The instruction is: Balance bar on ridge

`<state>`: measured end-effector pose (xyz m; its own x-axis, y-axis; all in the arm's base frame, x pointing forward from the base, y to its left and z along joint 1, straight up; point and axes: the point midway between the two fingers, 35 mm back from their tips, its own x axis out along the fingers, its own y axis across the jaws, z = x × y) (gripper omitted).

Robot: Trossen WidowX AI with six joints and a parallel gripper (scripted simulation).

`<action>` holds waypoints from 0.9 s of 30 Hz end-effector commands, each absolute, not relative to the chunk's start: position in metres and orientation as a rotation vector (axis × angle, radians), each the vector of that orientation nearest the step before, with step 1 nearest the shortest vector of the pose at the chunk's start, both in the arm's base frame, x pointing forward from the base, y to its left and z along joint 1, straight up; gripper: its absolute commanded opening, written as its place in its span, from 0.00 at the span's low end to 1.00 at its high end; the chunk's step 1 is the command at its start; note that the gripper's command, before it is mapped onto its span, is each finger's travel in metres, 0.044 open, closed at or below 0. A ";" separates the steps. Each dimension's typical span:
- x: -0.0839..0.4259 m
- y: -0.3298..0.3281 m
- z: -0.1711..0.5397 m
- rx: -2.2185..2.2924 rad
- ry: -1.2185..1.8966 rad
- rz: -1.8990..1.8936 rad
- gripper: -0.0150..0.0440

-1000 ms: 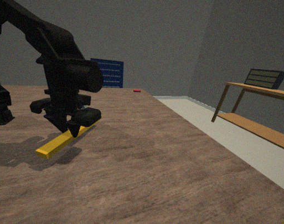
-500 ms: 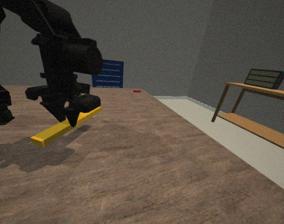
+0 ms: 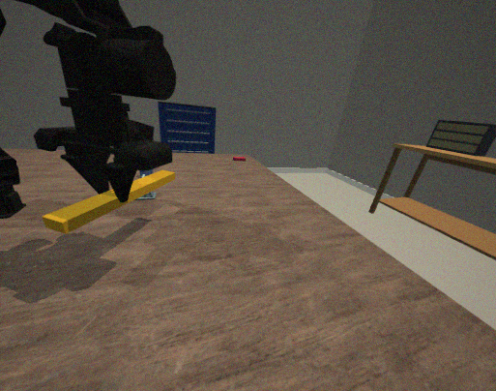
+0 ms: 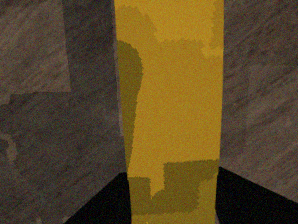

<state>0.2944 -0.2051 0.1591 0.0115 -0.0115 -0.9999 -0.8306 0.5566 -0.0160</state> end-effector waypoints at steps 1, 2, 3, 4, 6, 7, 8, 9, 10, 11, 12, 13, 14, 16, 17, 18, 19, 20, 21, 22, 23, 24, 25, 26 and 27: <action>0.296 -0.199 0.167 -0.768 1.423 0.726 0.25; 0.298 -0.196 0.167 -0.756 1.427 0.714 0.25; 0.299 -0.192 0.167 -0.744 1.431 0.703 0.25; 0.300 -0.188 0.167 -0.732 1.435 0.691 0.25; 0.302 -0.180 0.167 -0.708 1.442 0.668 0.25; 0.303 -0.177 0.167 -0.695 1.445 0.656 0.25; 0.304 -0.173 0.167 -0.683 1.449 0.645 0.25; 0.305 -0.169 0.167 -0.671 1.452 0.633 0.25; 0.305 -0.165 0.168 -0.658 1.456 0.621 0.25; 0.306 -0.161 0.168 -0.646 1.459 0.610 0.25; 0.307 -0.157 0.168 -0.633 1.462 0.598 0.25; 0.308 -0.153 0.168 -0.621 1.465 0.586 0.25; 0.308 -0.149 0.168 -0.609 1.468 0.574 0.25; 0.309 -0.141 0.168 -0.584 1.474 0.551 0.25; 0.310 -0.138 0.168 -0.571 1.477 0.539 0.25; 0.310 -0.134 0.168 -0.559 1.480 0.527 0.25; 0.311 -0.130 0.168 -0.546 1.483 0.516 0.25; 0.311 -0.126 0.168 -0.534 1.486 0.504 0.25; 0.311 -0.122 0.168 -0.521 1.488 0.492 0.25; 0.311 -0.118 0.168 -0.508 1.491 0.480 0.25; 0.312 -0.114 0.168 -0.496 1.494 0.468 0.25; 0.312 -0.110 0.168 -0.483 1.496 0.457 0.25; 0.312 -0.106 0.168 -0.471 1.499 0.445 0.25; 0.312 -0.102 0.168 -0.458 1.501 0.433 0.25; 0.312 -0.098 0.169 -0.446 1.503 0.421 0.25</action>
<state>0.3120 -0.1111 0.1645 0.0129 -0.0053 -0.9999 -0.5675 0.8233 -0.0117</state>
